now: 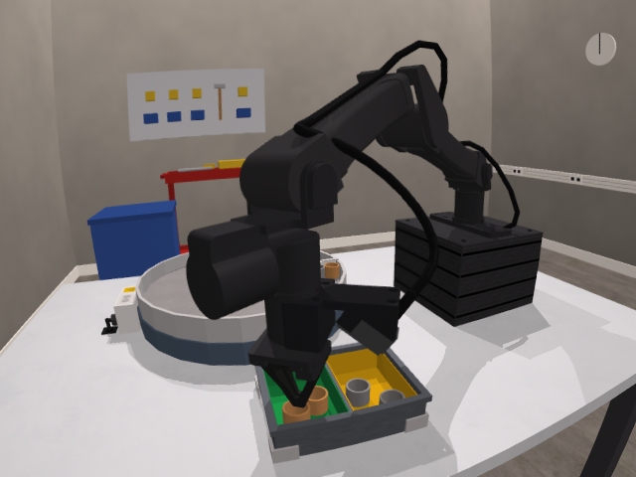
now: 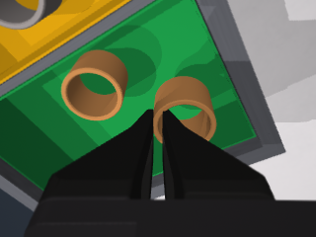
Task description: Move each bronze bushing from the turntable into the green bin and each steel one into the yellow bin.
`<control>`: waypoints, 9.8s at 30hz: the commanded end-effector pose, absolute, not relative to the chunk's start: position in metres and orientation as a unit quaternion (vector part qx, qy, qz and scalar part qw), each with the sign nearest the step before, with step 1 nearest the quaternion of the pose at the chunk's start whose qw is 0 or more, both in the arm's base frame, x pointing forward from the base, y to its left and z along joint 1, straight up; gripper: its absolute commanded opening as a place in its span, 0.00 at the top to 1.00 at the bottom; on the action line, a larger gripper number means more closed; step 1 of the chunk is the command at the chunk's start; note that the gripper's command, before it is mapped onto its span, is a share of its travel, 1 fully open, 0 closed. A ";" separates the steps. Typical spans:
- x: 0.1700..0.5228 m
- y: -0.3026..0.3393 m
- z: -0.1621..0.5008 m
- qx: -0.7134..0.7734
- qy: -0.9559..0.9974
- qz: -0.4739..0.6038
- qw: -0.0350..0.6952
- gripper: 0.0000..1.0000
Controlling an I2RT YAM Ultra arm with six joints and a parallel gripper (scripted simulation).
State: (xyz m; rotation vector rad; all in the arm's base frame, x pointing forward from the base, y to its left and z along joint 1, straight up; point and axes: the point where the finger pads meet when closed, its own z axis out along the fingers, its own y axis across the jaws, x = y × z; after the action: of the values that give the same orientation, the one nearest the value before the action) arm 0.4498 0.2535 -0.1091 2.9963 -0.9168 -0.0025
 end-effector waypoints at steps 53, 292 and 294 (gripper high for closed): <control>0.458 0.255 -0.102 0.957 -0.291 0.011 -0.006 1.00; 0.456 0.255 -0.106 0.957 -0.291 0.011 -0.007 0.87; 0.455 0.255 -0.106 0.957 -0.291 0.011 -0.006 0.87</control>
State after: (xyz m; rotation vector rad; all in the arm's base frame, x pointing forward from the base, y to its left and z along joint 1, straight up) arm 0.4501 0.2524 -0.1236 3.0009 -0.9170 0.0046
